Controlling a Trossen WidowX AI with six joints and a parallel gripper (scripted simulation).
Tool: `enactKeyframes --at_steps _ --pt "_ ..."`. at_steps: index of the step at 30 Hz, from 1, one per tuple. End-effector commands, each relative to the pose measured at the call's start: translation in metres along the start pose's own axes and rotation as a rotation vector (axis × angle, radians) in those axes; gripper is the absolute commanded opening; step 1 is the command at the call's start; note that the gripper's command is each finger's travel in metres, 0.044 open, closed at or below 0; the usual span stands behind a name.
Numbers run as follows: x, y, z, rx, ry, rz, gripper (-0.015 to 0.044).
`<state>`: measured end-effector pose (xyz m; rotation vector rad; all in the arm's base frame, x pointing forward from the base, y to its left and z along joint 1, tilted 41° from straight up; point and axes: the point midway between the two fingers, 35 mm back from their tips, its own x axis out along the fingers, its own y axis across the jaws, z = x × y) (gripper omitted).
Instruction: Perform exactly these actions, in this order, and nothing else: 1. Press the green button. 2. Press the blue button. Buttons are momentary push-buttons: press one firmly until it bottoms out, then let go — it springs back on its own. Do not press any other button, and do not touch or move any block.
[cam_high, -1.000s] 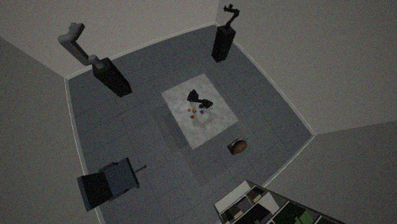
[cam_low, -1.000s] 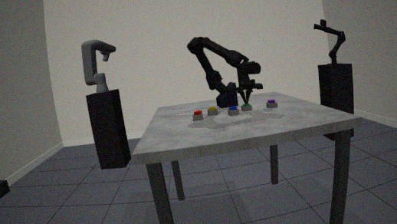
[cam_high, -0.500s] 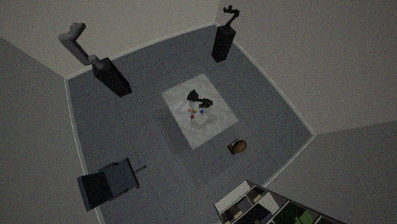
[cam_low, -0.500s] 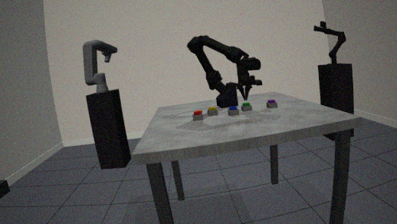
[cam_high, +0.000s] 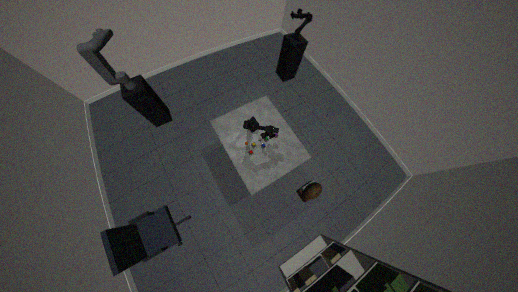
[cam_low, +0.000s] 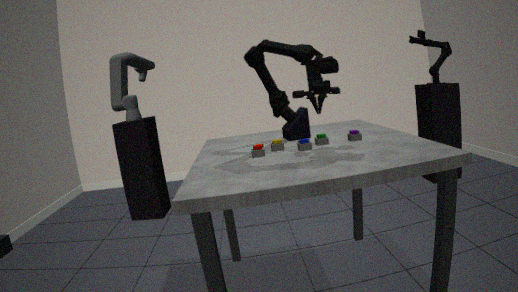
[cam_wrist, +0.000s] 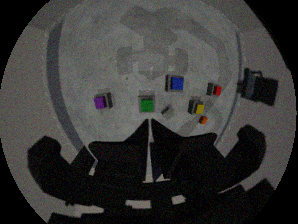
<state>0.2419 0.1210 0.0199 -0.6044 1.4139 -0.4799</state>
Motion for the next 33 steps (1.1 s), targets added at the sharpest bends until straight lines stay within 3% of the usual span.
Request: enactKeyframes --at_steps 1,7,12,17,33 --pt "-0.005 -0.017 0.015 0.007 0.006 0.008 0.002" --pt "-0.003 -0.085 0.059 0.01 0.005 -0.001 0.002" --pt "-0.001 -0.084 0.059 0.01 0.005 -0.001 0.002" --pt "0.056 -0.085 0.059 0.01 0.004 -0.003 0.002" --pt "0.075 -0.085 0.059 0.011 0.004 -0.003 0.002"
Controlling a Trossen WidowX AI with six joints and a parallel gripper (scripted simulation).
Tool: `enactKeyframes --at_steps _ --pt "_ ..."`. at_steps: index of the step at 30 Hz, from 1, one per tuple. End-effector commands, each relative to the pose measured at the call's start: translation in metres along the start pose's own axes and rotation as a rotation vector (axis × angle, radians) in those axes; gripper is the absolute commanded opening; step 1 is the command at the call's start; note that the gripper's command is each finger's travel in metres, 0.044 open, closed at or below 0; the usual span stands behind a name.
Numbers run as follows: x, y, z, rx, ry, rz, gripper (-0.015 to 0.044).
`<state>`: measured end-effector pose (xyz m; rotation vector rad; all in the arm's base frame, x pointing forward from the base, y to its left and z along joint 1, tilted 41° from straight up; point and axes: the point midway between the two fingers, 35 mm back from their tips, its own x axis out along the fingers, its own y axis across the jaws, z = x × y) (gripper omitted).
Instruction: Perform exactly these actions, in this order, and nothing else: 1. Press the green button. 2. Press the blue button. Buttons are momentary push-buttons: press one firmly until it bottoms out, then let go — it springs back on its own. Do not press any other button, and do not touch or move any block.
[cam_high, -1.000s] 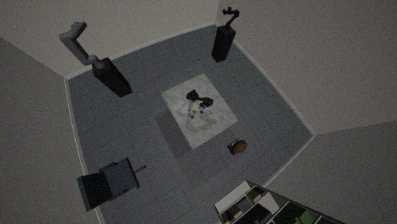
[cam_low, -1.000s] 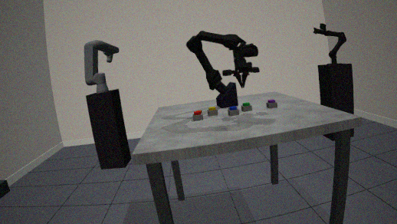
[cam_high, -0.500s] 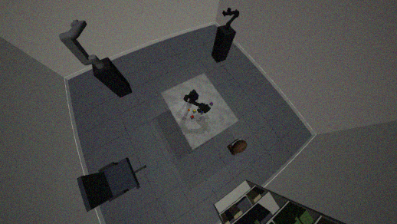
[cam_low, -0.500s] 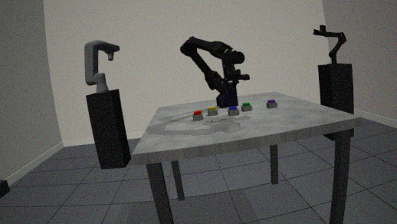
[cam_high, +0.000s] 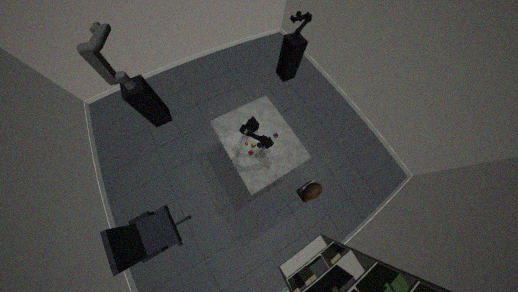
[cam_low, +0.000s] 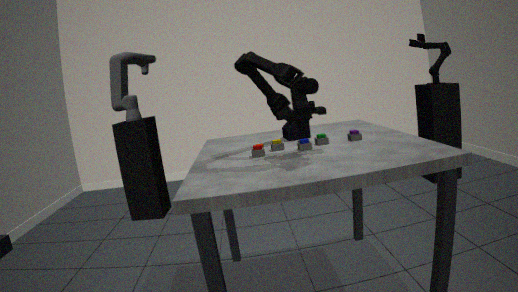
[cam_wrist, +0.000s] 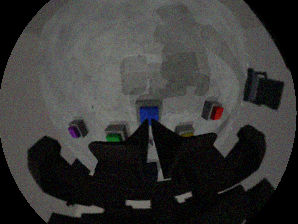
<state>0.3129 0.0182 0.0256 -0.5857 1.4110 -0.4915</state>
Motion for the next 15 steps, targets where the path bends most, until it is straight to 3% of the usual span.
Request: enactKeyframes --at_steps 1,15 --pt "0.008 0.0 -0.001 -0.009 0.001 -0.007 0.002" --pt "0.023 -0.001 -0.002 -0.009 0.001 -0.008 0.002"
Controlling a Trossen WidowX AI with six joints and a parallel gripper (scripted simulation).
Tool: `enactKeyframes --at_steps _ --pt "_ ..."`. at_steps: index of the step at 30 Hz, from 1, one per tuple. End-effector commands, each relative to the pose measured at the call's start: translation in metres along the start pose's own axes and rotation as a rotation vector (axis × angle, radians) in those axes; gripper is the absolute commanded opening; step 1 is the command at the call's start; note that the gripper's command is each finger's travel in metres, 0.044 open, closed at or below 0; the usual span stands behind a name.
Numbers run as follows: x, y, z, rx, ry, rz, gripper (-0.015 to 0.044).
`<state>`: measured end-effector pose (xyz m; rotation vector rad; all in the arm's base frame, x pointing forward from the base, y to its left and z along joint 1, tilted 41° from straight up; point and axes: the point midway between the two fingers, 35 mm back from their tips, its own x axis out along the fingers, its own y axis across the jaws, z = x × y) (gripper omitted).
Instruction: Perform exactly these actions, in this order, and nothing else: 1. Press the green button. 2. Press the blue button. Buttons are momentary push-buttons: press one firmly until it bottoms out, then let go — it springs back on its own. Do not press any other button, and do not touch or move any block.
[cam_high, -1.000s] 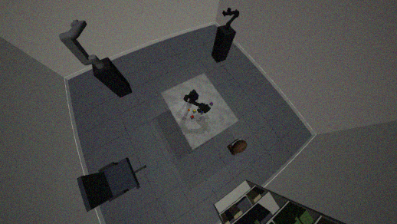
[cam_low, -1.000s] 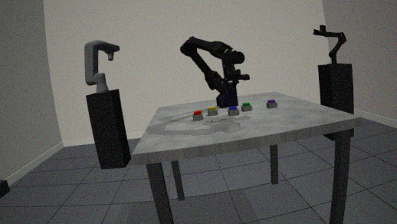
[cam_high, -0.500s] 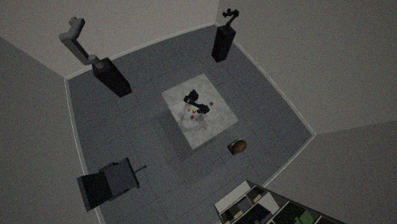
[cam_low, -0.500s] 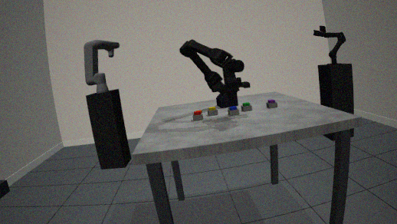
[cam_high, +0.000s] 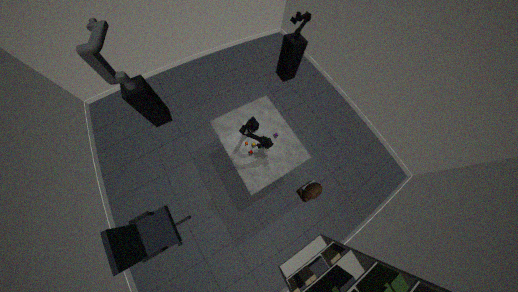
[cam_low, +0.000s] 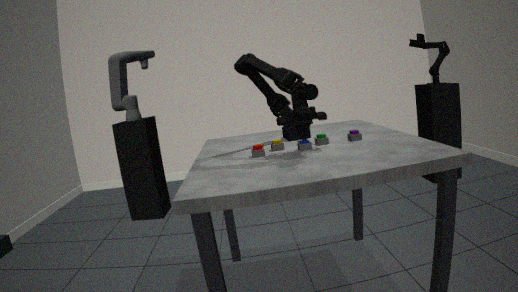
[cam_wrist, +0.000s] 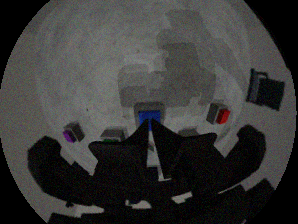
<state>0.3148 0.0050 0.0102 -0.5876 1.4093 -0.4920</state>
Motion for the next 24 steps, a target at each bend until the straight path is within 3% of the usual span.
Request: enactKeyframes --at_steps 1,15,19,24 --pt "0.003 0.0 -0.002 -0.008 0.002 -0.006 0.002" --pt "0.003 0.0 -0.002 -0.008 0.002 -0.006 0.002" --pt "-0.028 0.0 -0.001 -0.008 0.002 -0.005 0.002" --pt "-0.031 0.0 -0.001 -0.009 0.003 -0.005 0.002"
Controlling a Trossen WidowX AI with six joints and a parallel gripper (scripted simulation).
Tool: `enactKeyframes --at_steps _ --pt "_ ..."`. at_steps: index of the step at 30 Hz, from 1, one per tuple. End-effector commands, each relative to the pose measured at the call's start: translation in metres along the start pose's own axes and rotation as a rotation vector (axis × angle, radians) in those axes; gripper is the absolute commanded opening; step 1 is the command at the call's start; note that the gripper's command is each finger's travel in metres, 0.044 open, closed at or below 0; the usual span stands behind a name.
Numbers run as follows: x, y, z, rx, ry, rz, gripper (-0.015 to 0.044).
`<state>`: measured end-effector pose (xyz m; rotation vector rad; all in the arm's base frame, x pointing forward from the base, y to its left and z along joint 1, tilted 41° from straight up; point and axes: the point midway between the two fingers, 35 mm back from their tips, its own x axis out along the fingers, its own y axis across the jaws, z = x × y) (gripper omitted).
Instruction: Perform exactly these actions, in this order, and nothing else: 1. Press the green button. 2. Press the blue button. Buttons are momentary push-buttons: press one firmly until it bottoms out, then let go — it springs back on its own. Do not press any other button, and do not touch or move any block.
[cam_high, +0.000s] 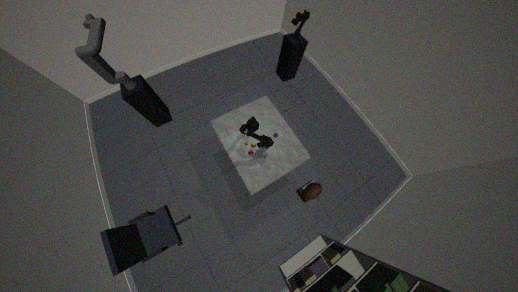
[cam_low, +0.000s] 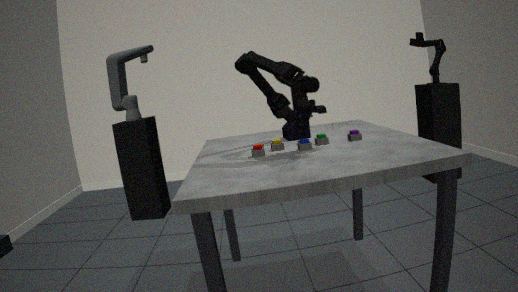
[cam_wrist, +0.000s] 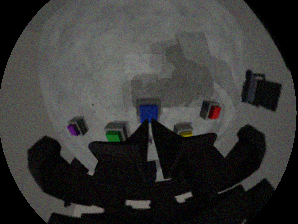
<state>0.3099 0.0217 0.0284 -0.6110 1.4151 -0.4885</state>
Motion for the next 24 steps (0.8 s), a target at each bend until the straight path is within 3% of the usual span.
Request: enactKeyframes --at_steps 1,8,14,24 --pt "-0.007 0.002 0.001 0.01 -0.001 0.008 0.0046" --pt "-0.043 0.109 -0.006 -0.014 -0.022 0.059 0.023" --pt "-0.067 0.194 -0.049 0.0 -0.002 0.039 0.0387" --pt "-0.072 0.216 -0.067 0.01 0.002 0.021 0.04"
